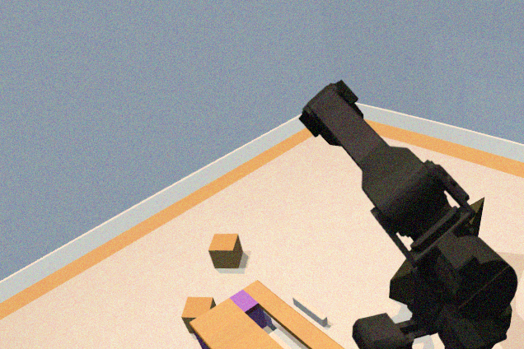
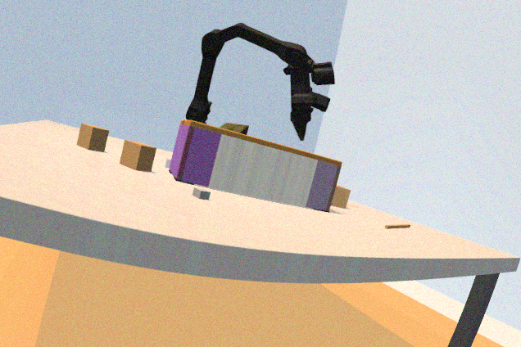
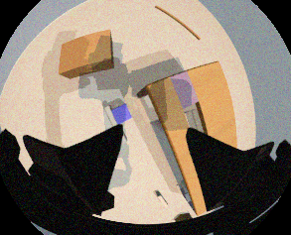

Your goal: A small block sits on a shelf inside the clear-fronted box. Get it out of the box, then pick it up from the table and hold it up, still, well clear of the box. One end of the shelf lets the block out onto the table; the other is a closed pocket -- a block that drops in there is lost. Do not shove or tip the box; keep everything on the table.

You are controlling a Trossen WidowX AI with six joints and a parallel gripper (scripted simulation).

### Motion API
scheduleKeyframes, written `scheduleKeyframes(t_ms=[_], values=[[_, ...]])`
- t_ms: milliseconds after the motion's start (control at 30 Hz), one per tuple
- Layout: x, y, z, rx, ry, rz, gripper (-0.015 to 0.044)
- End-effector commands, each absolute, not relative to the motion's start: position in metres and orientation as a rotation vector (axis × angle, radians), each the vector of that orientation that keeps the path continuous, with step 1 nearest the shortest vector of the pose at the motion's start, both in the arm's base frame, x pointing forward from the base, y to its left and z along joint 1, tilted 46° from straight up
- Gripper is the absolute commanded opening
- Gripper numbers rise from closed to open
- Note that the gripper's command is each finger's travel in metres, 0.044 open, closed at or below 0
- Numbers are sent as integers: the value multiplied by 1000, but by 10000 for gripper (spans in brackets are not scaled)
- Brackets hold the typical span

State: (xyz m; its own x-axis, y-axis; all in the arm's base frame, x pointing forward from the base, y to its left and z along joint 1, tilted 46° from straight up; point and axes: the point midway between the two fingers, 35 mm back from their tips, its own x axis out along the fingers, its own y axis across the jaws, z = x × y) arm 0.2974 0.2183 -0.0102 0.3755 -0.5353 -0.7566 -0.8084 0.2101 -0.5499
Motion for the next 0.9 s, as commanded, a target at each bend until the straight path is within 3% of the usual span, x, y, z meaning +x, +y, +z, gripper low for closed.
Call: scheduleKeyframes(t_ms=[0, 700, 867], values=[[288, 219, -28, -2336, 1231, 869, 285], [278, 229, -34, -3191, 876, 1738, 285], [278, 229, -34, -3207, 863, 1761, 285]])
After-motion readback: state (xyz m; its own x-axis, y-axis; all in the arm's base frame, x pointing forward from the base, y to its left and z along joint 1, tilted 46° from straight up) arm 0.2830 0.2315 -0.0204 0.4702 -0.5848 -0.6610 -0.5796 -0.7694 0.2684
